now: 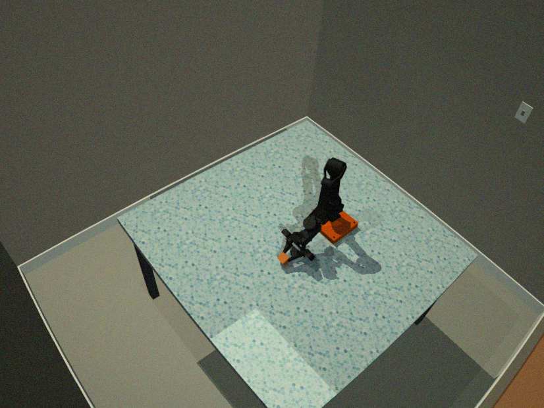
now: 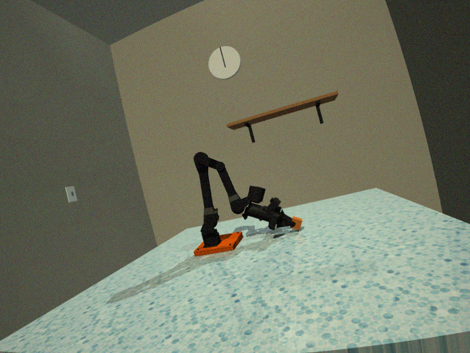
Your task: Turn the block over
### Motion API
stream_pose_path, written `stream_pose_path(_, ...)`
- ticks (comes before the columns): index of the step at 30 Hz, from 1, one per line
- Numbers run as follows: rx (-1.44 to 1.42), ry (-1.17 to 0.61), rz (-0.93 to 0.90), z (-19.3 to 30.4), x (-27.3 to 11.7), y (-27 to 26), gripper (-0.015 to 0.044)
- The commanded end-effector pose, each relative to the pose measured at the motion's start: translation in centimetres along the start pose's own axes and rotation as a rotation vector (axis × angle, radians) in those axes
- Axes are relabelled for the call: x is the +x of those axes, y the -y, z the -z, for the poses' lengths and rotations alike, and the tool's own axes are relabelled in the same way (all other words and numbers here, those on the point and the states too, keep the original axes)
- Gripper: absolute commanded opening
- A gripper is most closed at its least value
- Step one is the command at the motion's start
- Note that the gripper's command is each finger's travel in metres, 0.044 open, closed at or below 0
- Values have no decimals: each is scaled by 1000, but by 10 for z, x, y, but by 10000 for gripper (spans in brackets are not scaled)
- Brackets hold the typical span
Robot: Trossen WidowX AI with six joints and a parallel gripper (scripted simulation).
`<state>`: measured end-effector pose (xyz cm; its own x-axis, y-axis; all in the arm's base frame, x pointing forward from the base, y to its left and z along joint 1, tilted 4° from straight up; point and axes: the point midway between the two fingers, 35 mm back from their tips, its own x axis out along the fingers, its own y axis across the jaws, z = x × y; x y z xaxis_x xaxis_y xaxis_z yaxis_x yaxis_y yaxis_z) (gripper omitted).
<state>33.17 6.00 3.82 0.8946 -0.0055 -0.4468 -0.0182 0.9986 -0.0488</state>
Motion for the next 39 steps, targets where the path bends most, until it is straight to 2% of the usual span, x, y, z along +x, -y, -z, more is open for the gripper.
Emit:
stream_pose_path(1,-4,7,3,-1,0,0,0)
stream_pose_path(5,-4,7,3,-1,0,0,0)
stream_pose_path(22,-4,7,3,-1,0,0,440)
stream_pose_path(39,-4,7,3,-1,0,0,440)
